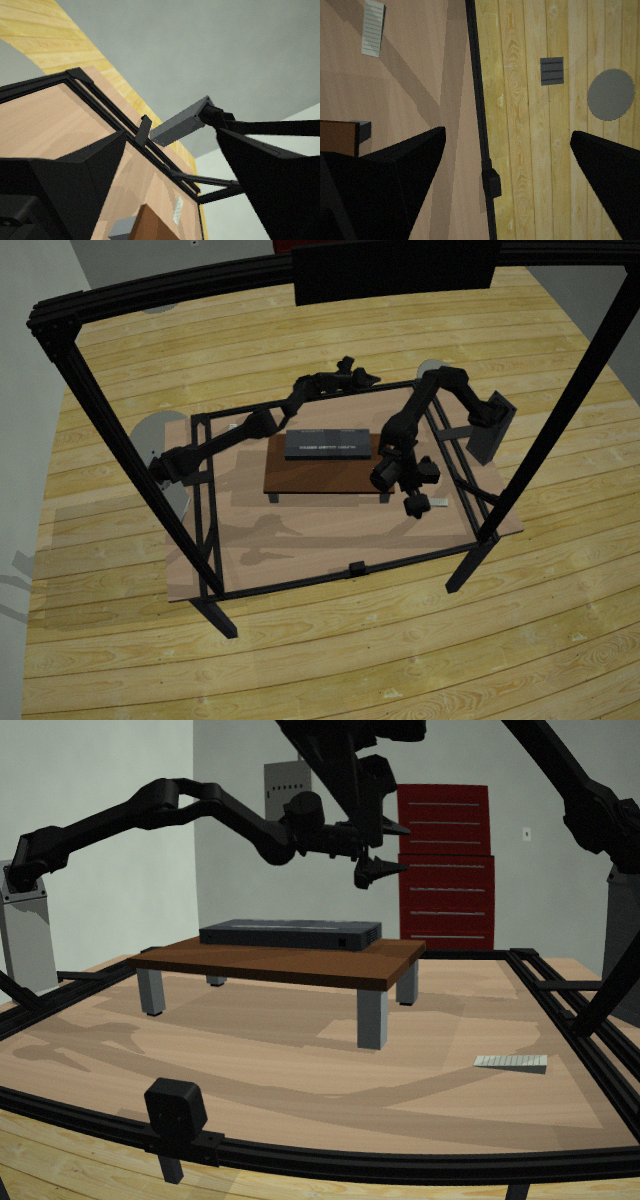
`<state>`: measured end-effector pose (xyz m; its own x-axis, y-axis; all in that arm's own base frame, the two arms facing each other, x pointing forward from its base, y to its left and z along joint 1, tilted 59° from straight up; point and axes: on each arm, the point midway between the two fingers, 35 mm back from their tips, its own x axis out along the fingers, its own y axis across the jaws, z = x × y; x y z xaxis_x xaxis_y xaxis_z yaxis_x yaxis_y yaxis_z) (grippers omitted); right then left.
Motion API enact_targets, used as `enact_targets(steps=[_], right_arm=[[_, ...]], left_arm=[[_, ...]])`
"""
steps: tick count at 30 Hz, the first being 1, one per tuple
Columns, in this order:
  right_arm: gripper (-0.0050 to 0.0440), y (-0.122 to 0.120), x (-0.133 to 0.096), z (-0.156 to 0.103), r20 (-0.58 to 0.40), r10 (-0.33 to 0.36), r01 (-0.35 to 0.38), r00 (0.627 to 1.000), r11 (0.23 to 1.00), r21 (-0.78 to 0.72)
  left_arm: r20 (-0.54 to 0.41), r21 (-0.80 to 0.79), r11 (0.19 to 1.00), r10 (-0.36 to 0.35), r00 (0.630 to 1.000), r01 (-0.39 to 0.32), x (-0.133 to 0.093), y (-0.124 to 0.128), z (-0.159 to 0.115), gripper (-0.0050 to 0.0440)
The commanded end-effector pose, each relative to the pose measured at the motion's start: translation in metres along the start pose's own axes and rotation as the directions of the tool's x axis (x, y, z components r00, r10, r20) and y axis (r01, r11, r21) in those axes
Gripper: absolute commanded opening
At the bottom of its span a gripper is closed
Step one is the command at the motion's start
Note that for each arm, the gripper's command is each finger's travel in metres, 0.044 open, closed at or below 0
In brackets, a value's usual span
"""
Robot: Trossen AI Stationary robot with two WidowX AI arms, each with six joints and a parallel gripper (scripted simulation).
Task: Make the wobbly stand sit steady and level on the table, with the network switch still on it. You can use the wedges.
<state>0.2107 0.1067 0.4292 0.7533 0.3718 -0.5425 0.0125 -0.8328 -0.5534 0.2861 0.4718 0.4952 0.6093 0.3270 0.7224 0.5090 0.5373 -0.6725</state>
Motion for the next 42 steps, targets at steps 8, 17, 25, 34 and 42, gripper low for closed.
enact_targets(steps=[8,17,25,34,42], right_arm=[[0.04,0.0,0.0,0.0,0.0,0.0,0.0,1.0,1.0,0.0],[0.04,0.0,0.0,0.0,0.0,0.0,0.0,1.0,1.0,0.0],[0.0,-0.08,-0.037,-0.09,-0.289,-0.287,0.384,0.913,0.845,0.371],[0.0,-0.106,-0.065,-0.118,-0.494,-0.448,0.666,0.745,0.54,0.514],[0.0,-0.147,-0.152,-0.164,-0.608,-0.601,0.827,0.519,0.174,0.534]], left_arm=[[0.0,0.0,1.0,0.0,1.0,0.0,0.0,0.0,0.0,0.04],[0.0,0.0,1.0,0.0,1.0,0.0,0.0,0.0,0.0,0.04],[0.167,0.423,0.866,0.216,0.962,-0.268,-0.04,-0.052,-0.009,0.0],[0.264,0.611,0.67,0.331,0.906,-0.423,-0.072,-0.065,-0.019,0.0],[0.313,0.77,0.404,0.435,0.844,-0.494,-0.129,-0.076,-0.036,0.0]])
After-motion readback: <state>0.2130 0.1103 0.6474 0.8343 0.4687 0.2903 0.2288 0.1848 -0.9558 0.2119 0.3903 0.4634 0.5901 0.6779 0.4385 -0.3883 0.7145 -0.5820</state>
